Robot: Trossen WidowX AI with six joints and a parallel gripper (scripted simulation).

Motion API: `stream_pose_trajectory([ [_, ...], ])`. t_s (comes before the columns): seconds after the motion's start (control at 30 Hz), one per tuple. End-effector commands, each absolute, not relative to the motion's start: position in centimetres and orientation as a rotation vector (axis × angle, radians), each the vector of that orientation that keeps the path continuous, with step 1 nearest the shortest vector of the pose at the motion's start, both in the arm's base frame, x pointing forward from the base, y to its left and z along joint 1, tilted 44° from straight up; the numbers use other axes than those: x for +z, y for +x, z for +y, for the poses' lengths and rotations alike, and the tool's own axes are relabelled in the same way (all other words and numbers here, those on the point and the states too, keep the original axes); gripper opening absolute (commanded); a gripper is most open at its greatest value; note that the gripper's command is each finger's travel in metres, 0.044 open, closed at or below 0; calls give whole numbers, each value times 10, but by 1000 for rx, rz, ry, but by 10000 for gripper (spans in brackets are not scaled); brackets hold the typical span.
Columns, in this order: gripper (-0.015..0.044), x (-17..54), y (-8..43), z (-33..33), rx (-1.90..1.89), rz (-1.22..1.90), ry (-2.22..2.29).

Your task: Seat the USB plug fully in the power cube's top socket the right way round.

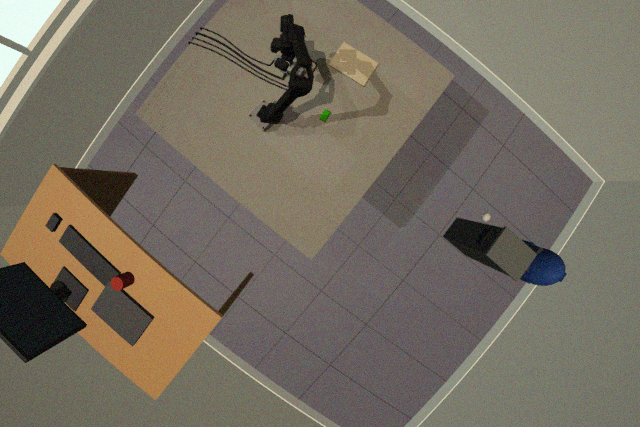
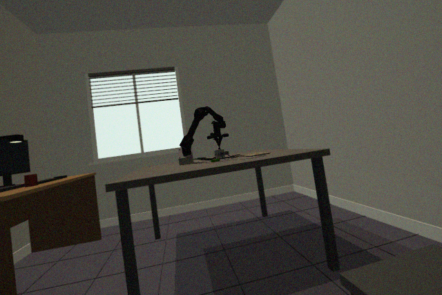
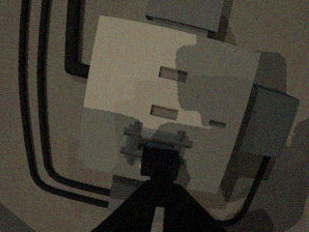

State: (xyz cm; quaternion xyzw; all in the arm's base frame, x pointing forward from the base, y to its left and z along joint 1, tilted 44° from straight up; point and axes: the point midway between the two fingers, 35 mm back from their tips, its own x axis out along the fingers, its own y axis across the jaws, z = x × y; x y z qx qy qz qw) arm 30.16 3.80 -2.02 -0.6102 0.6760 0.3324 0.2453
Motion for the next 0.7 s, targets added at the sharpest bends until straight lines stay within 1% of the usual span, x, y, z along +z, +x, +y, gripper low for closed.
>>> stream_pose_trajectory([
  [0.0, 0, -20, 302, 38, 906, 1844, -1665],
  [0.67, 0, -17, 302, 41, 908, 1846, -1665],
])
